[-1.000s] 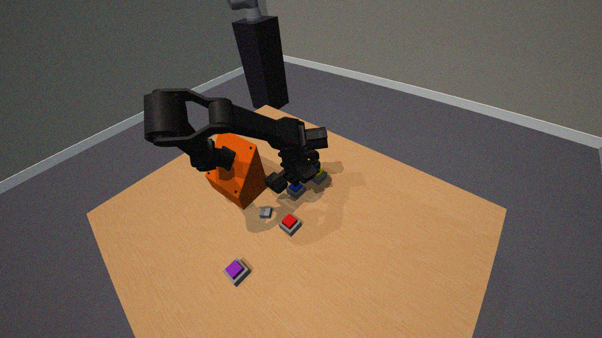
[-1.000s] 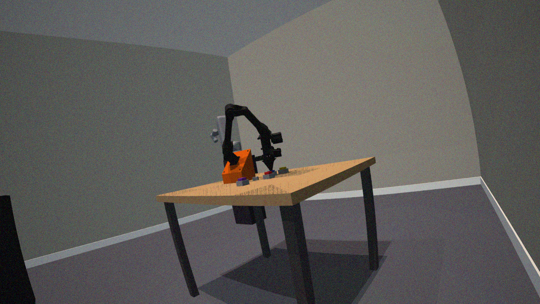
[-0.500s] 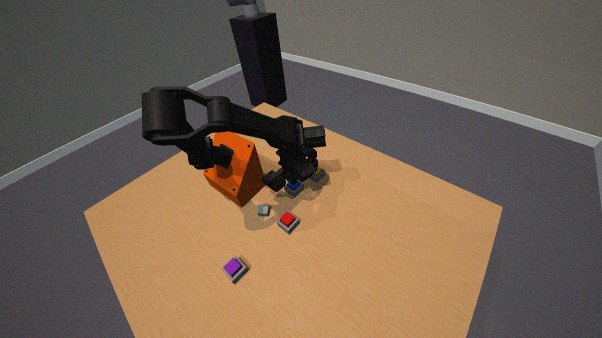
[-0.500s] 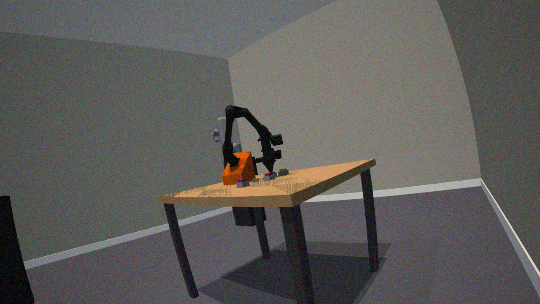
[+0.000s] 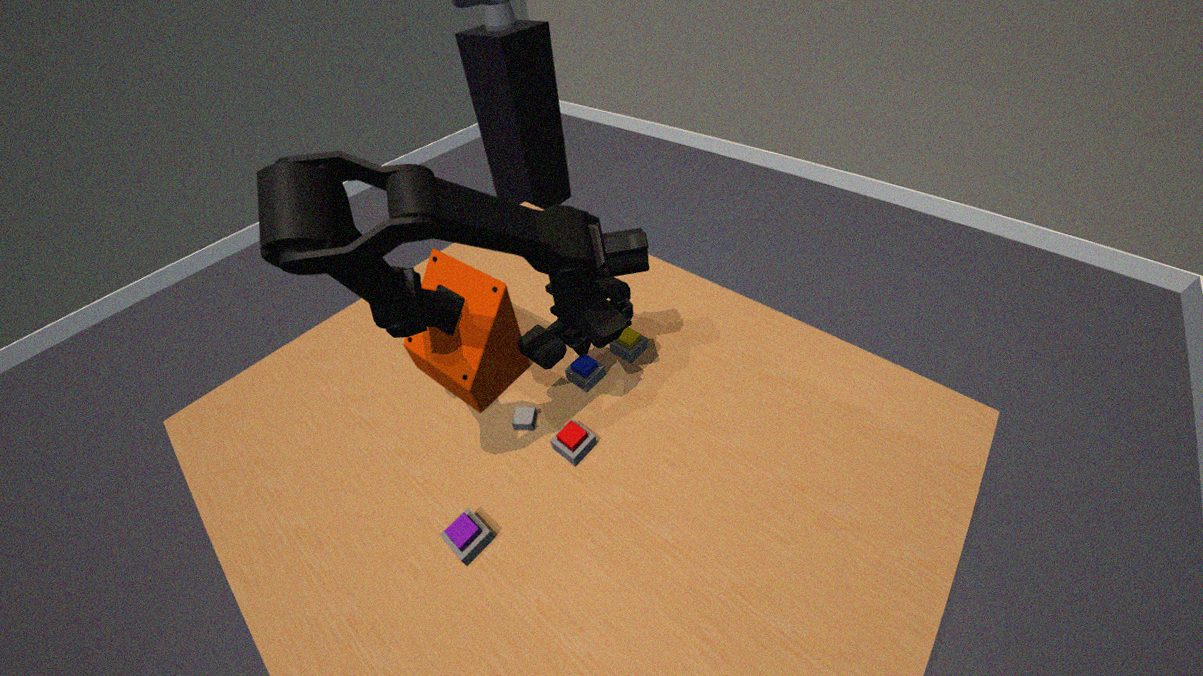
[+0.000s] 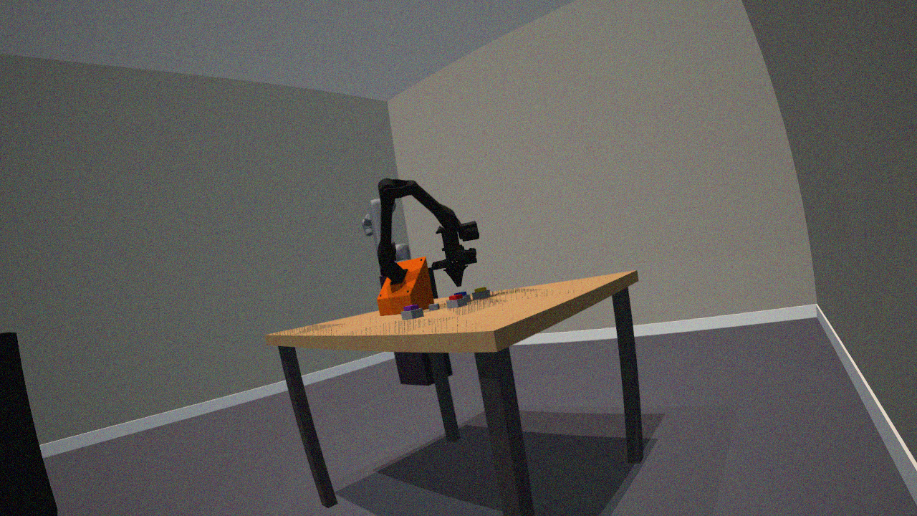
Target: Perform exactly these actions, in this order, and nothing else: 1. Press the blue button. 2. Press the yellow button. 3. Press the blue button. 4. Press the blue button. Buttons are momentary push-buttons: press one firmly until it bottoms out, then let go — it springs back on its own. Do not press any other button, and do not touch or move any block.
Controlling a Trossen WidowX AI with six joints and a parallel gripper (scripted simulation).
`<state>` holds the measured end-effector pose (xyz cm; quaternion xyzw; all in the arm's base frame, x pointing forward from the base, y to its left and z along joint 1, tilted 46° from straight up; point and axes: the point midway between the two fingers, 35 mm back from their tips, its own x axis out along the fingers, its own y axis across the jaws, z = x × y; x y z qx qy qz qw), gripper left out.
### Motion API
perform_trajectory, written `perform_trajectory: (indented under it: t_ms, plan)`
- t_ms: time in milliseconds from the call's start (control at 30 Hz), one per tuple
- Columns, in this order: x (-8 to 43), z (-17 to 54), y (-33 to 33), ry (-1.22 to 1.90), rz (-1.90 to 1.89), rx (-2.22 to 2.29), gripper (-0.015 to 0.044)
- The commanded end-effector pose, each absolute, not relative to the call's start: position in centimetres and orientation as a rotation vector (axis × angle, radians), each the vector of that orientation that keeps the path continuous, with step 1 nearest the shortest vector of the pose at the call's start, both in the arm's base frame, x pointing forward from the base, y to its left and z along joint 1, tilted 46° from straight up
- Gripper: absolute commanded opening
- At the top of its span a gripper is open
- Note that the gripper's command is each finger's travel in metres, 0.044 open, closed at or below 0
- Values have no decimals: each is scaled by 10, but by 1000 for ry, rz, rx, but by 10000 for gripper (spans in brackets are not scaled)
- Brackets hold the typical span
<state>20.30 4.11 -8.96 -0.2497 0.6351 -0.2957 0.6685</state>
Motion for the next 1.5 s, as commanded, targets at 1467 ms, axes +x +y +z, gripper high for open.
perform_trajectory:
  t_ms: [1467]
  plan:
    - [202,-88,43,1435,-669,-560,20]
